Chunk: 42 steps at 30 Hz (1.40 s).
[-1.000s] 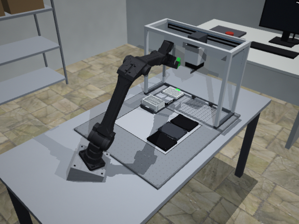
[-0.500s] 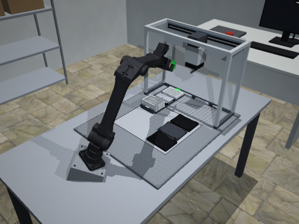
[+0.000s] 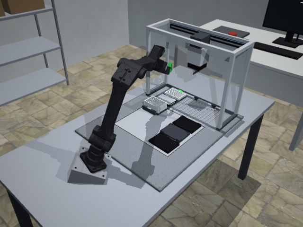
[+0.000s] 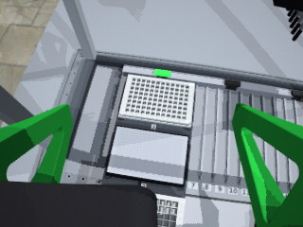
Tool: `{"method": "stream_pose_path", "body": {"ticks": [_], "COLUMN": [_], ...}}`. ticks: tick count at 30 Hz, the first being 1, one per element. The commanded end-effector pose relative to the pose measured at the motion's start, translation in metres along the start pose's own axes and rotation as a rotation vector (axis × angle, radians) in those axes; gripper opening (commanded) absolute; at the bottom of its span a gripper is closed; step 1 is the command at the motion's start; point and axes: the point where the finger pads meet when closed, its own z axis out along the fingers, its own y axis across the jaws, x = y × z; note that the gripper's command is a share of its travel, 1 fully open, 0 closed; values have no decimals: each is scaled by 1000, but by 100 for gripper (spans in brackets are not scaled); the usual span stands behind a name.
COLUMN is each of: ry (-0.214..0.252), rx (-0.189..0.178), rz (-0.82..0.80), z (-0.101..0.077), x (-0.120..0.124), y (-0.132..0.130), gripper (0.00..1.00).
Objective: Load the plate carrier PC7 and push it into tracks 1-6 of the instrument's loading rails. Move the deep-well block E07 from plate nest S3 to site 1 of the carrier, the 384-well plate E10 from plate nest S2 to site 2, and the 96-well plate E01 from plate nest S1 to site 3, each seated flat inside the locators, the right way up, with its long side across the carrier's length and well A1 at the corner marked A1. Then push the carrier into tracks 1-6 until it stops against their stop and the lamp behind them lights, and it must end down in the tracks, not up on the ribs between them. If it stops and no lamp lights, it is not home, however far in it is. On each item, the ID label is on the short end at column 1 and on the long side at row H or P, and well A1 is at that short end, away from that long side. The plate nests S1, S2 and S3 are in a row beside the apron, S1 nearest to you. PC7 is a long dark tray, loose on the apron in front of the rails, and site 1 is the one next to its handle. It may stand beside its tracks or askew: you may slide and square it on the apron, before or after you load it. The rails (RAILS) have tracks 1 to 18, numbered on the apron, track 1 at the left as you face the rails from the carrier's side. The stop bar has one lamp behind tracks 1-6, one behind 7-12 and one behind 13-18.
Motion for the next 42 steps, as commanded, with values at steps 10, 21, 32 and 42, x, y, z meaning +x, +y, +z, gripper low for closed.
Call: {"method": "stream_pose_path", "body": {"ticks": [10,21,32,42], "ry": [-67,-59,-60,-46], "rx": [-4,9,-6,-8], "rz": [40,46,43,37], "z": [-46,-72,-110,-136], "x": [-9,13,35,55], "y": [9,9,28,36], "gripper": [100,100,100,100]}}
